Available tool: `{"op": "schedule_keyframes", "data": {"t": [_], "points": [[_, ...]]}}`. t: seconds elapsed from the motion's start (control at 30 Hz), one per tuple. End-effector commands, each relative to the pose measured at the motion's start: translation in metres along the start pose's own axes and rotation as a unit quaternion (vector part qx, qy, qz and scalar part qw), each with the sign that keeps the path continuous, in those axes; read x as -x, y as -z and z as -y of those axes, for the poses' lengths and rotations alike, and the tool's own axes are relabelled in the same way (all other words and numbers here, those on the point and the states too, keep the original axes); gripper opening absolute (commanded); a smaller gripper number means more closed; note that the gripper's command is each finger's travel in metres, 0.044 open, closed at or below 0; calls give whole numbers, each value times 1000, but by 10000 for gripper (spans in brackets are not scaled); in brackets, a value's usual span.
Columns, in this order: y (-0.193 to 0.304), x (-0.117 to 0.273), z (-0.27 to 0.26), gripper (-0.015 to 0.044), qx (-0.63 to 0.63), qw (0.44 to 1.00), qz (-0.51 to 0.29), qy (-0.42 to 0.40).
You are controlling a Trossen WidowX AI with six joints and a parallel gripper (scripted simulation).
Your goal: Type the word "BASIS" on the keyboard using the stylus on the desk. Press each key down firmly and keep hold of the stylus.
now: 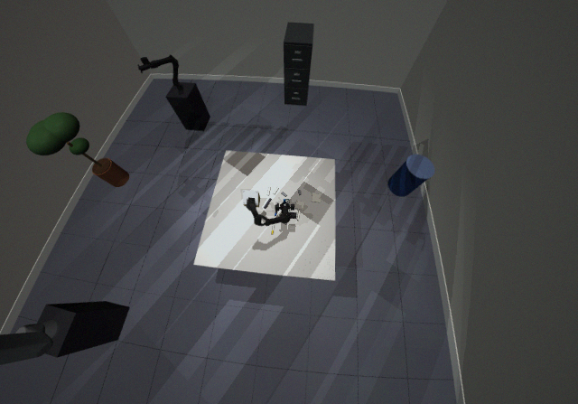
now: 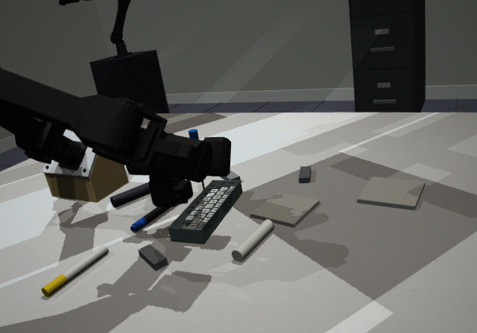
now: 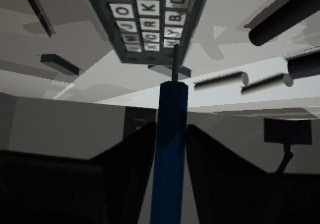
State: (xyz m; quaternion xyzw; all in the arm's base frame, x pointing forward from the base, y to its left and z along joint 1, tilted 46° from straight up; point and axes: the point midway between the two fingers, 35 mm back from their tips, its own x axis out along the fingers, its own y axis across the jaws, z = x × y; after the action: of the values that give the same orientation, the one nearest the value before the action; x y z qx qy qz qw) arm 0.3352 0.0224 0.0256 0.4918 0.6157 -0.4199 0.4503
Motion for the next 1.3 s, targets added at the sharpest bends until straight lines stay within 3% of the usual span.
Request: {"op": "schedule_keyframes", "data": {"t": [0.0,0.13,0.33,0.4,0.9,1.27], "points": [[13,9,-2,81,0,1000,1,-4],[11,6,-2,84,6,1000,2,-4],[11,6,-2,44,6,1000,2,-4],[10,8,-2,0,5,1000,2,-4],[-7,48,-19,0,-1,1000,1,-4],[-25,39,-18,0,-1,1000,2,-4]]}}
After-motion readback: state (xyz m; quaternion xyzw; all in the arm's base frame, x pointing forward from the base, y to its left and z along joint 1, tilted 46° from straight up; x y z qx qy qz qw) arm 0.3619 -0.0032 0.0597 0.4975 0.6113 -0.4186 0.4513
